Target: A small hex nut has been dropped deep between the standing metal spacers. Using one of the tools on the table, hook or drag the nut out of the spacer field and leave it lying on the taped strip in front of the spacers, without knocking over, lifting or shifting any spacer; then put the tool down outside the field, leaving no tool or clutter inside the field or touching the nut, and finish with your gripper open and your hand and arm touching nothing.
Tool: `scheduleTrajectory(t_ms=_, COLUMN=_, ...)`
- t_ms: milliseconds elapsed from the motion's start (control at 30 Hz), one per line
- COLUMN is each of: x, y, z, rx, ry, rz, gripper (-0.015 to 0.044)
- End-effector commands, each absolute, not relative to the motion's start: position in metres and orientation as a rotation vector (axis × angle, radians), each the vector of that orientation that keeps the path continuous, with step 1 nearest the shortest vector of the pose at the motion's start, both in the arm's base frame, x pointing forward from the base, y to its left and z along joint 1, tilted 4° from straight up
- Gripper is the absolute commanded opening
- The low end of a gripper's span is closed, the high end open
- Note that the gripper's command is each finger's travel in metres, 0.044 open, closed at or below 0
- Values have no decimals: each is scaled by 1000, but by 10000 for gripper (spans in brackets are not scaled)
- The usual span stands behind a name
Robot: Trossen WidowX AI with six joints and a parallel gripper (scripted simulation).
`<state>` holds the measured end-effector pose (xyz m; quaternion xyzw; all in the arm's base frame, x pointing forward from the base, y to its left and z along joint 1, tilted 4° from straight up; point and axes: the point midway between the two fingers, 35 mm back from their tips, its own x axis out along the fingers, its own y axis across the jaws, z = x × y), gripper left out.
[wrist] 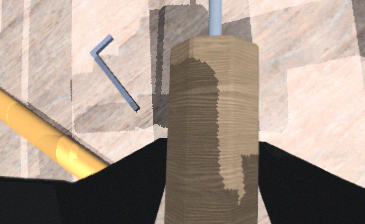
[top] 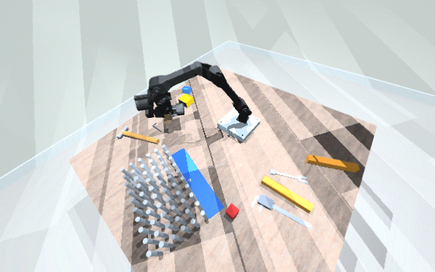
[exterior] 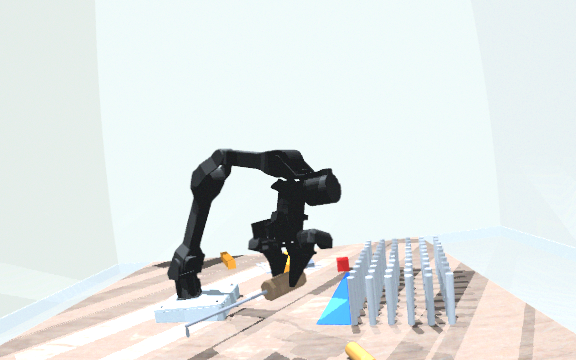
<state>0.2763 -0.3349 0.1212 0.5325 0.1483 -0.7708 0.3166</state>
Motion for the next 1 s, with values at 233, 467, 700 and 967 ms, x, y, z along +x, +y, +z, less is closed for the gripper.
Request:
scheduleTrajectory(t_ms=233, x=276, y=-336, z=112, rx=1395, ry=386, rz=-2036, gripper=0)
scheduleTrajectory(t_ms=467, x=276, y=-336, z=107, rx=1395, ry=386, rz=-2036, gripper=0)
scheduleTrajectory(t_ms=700, x=277, y=-336, z=101, rx=1395, ry=386, rz=-2036, gripper=0)
scheduleTrajectory(t_ms=967, x=277, y=-336, z=95, rx=1395, ry=386, rz=-2036, gripper=0)
